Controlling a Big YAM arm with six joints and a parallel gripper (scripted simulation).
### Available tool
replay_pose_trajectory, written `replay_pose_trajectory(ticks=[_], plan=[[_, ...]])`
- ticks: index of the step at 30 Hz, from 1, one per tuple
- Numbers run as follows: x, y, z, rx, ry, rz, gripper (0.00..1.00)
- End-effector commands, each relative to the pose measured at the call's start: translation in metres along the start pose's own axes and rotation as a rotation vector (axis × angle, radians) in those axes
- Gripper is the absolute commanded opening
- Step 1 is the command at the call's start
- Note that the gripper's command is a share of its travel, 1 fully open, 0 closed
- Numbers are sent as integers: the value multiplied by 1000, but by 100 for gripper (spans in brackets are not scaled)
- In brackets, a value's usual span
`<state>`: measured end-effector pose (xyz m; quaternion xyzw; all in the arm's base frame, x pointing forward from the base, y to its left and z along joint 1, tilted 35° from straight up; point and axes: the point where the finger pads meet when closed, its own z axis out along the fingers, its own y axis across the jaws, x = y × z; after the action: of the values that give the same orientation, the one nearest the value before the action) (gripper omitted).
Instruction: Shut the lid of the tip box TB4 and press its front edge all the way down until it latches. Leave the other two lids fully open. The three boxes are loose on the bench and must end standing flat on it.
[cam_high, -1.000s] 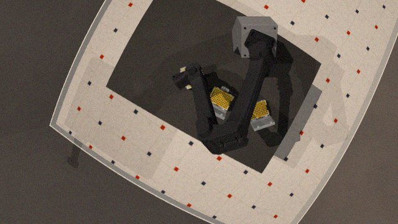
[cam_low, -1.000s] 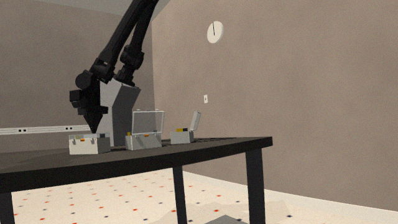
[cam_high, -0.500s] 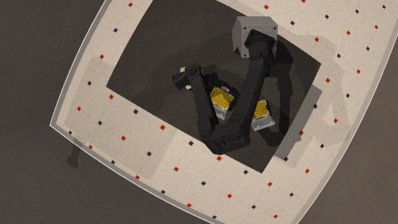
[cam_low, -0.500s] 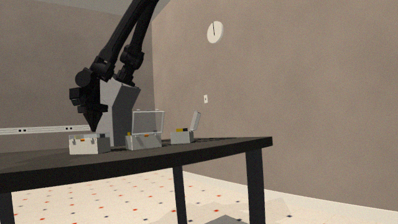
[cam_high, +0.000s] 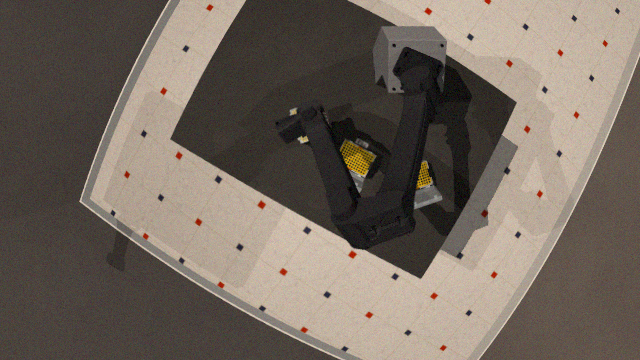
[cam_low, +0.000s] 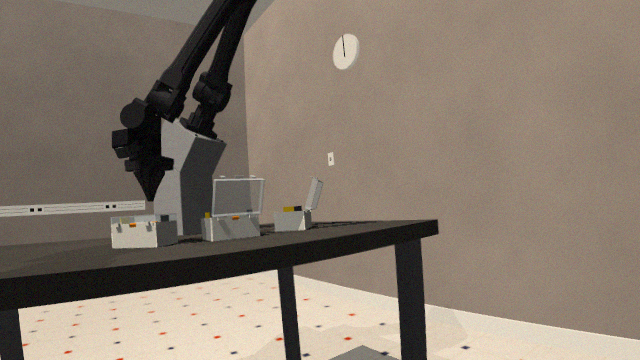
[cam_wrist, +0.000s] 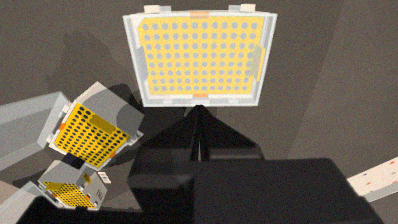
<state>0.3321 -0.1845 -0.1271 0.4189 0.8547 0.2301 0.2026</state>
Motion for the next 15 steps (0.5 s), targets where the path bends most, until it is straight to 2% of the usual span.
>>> replay_pose_trajectory(ticks=[1,3,12,14,15], plan=[[10,-5,2,5,27,-4,0],[1,-4,-12,2,-4,-6,0],[1,-3,-26,2,-6,-8,0],[10,-4,-17,5,26,-7,0],[10,-3,-16,4,28,-10,0]])
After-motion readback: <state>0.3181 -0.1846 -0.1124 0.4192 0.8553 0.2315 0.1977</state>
